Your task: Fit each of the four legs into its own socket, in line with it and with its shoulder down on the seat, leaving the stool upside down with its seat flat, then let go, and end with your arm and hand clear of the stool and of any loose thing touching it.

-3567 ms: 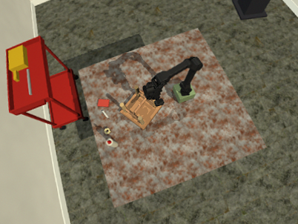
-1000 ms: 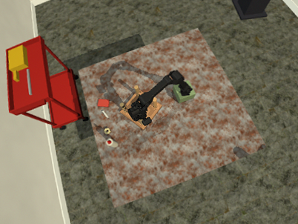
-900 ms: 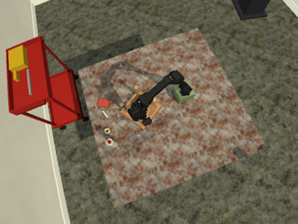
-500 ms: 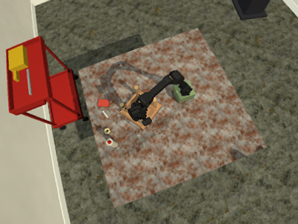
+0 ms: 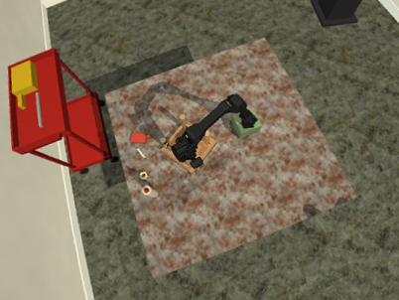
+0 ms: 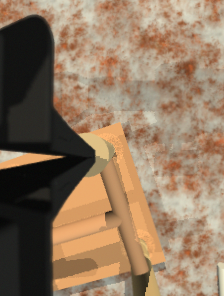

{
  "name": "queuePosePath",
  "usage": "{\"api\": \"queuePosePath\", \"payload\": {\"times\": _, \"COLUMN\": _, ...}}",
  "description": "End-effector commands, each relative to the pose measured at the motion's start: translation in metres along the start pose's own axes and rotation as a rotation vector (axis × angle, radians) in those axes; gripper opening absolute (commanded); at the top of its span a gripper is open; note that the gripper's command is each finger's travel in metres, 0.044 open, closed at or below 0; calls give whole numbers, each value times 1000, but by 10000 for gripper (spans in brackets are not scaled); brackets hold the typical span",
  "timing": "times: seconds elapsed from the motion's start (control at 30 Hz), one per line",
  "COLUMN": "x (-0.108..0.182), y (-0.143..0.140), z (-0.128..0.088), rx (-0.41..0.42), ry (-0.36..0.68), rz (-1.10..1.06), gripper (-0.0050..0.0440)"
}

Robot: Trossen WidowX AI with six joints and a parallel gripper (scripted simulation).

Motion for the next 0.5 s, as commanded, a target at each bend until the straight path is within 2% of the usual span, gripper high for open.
{"api": "queuePosePath", "payload": {"times": 0.0, "x": 6, "y": 2, "z": 26, "rx": -15, "ry": 54, "rz": -5, "gripper": 0}}
{"api": "queuePosePath", "payload": {"times": 0.47, "x": 7, "y": 2, "z": 27, "rx": -15, "ry": 54, "rz": -5, "gripper": 0}}
Point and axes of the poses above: the point midway between the two fingers, 35 mm back from their tips, its own z axis out along the fingers, its own y axis across the jaws, x = y × z, the point moved 6 cm from there along -z, back along the fingers, and after that the axes turned 15 degrees about -z, right-handed, at the moved point
